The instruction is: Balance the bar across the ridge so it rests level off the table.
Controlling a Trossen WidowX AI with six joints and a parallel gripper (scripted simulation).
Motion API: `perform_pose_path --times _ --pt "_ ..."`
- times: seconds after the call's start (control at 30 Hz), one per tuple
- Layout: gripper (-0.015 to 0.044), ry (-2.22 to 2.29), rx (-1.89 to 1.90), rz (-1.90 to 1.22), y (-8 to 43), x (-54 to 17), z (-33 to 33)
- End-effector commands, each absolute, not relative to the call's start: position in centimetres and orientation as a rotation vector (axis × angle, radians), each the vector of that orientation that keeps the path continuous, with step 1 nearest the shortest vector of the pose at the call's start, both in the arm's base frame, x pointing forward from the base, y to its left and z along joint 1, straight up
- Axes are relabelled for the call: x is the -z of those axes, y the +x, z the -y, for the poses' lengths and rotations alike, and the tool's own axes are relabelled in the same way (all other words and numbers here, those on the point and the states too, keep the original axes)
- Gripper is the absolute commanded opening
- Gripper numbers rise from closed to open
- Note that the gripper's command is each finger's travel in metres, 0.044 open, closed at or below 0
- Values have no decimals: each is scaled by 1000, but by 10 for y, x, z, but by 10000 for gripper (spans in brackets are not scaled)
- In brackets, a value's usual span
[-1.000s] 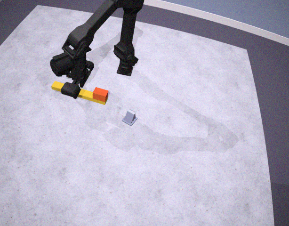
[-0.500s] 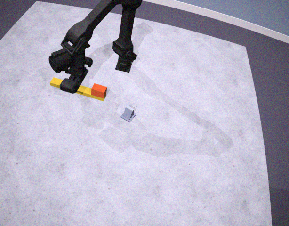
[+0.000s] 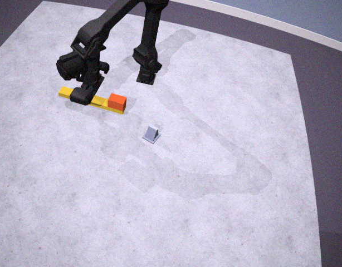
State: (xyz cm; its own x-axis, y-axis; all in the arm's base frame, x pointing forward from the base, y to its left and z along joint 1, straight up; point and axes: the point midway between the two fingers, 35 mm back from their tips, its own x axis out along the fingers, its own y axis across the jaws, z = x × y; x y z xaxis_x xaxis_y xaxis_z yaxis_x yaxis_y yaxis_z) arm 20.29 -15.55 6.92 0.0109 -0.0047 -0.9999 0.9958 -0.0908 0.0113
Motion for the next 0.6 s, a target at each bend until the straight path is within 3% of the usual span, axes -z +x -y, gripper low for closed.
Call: perform_pose_path --times 0.0,0.57 --pt "0 1277 1267 -1141 205 -82 157" --pt "0 1277 1270 -1141 203 -126 156"
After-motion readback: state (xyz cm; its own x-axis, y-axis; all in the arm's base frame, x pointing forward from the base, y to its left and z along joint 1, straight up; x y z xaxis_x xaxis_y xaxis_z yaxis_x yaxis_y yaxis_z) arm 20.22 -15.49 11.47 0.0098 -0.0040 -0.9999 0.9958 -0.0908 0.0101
